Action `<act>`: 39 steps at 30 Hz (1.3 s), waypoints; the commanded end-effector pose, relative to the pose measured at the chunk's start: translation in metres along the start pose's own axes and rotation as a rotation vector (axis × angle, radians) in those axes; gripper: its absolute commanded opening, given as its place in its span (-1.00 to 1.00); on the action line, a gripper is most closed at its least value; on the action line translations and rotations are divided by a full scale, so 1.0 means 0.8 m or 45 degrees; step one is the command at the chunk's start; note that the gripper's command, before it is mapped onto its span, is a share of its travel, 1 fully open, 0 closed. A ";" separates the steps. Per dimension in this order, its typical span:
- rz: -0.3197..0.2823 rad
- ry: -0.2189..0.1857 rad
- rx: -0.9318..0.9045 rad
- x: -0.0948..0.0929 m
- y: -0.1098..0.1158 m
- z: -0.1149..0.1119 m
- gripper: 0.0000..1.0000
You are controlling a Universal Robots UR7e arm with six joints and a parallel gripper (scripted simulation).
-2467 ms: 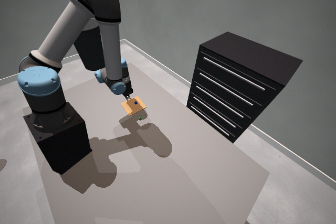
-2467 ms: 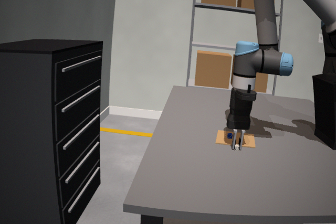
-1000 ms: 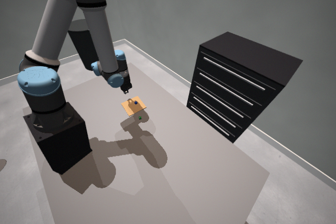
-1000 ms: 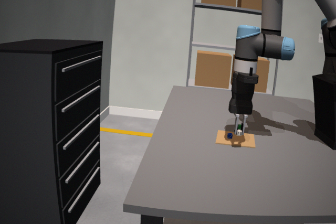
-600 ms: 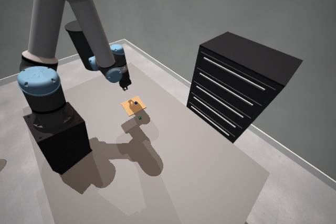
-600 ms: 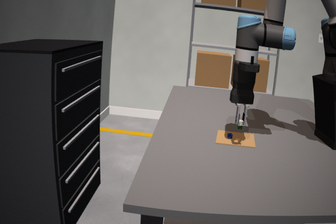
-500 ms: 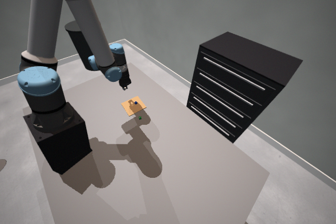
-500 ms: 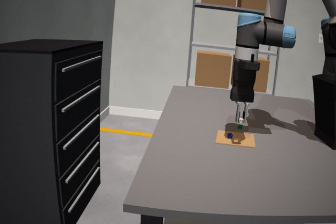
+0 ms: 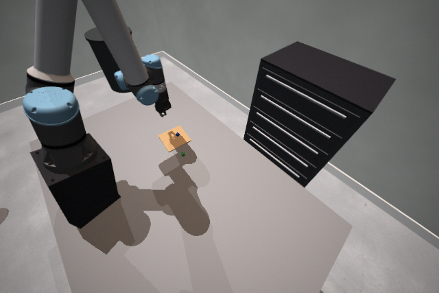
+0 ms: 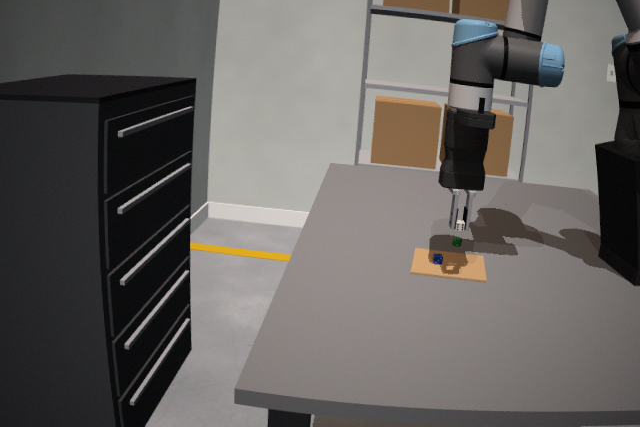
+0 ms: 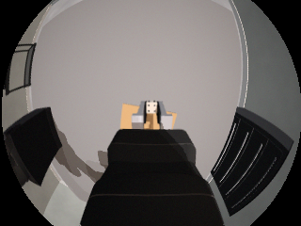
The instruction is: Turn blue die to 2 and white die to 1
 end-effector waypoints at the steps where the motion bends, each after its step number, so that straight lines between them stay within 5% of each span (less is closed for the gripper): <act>1: 0.000 0.001 0.000 0.001 0.000 0.000 -0.32; 24: 0.000 0.001 -0.094 0.000 -0.002 0.003 -0.32; 39: 0.000 0.001 -0.400 -0.001 -0.008 0.010 -0.32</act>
Point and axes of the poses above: the point where the finger pads meet when closed, its own x axis back along the fingers, its own z axis across the jaws, y = z × x, the point moved 5 cm from there along x, back along the fingers, and after that the axes turned 4 degrees about x, right-handed, at the moved point
